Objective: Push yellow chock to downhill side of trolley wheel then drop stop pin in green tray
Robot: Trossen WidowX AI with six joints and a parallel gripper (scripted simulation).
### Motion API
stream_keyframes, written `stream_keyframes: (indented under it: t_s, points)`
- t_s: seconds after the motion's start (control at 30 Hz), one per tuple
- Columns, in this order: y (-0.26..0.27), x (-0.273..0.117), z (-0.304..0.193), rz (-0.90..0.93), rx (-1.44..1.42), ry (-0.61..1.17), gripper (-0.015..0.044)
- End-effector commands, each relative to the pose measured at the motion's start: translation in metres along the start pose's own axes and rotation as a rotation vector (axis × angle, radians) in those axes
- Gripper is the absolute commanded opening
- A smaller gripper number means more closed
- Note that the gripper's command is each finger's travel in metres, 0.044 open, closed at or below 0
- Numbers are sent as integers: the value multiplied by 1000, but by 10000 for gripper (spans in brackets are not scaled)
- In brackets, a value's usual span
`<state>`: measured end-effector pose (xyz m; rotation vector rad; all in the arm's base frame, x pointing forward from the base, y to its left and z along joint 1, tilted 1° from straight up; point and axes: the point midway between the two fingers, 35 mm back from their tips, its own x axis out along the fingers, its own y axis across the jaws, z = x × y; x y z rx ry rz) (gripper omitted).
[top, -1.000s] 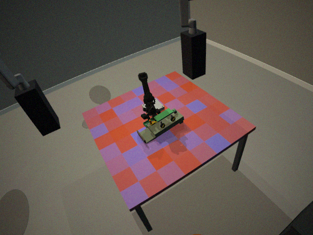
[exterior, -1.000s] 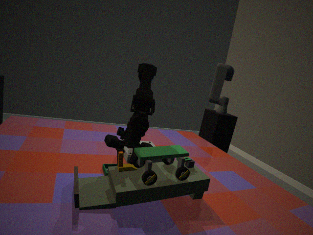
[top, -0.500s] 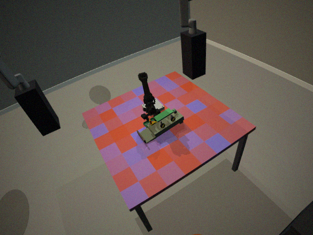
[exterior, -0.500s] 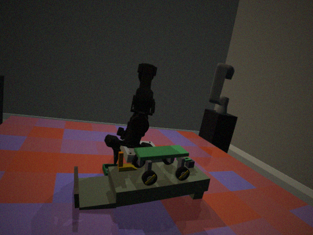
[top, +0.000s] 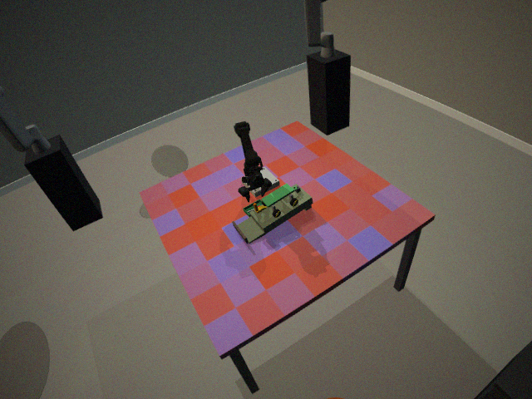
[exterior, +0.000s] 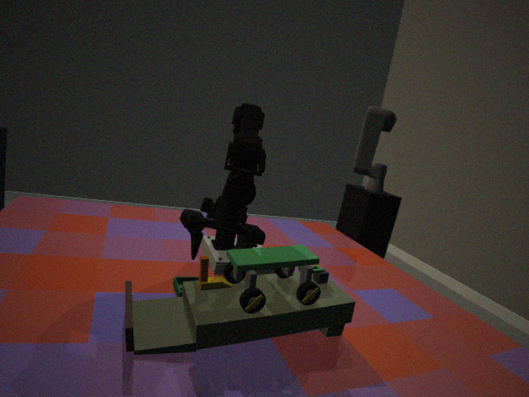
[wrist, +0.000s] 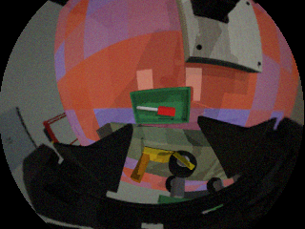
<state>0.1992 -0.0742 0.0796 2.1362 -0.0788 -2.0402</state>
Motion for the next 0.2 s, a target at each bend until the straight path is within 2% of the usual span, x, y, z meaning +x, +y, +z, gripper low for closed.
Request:
stream_keyframes:
  t_s: [0.0,0.17]
  points:
    - [3,-14,0,7,7,4,440]
    - [6,-29,2,7,7,4,440]
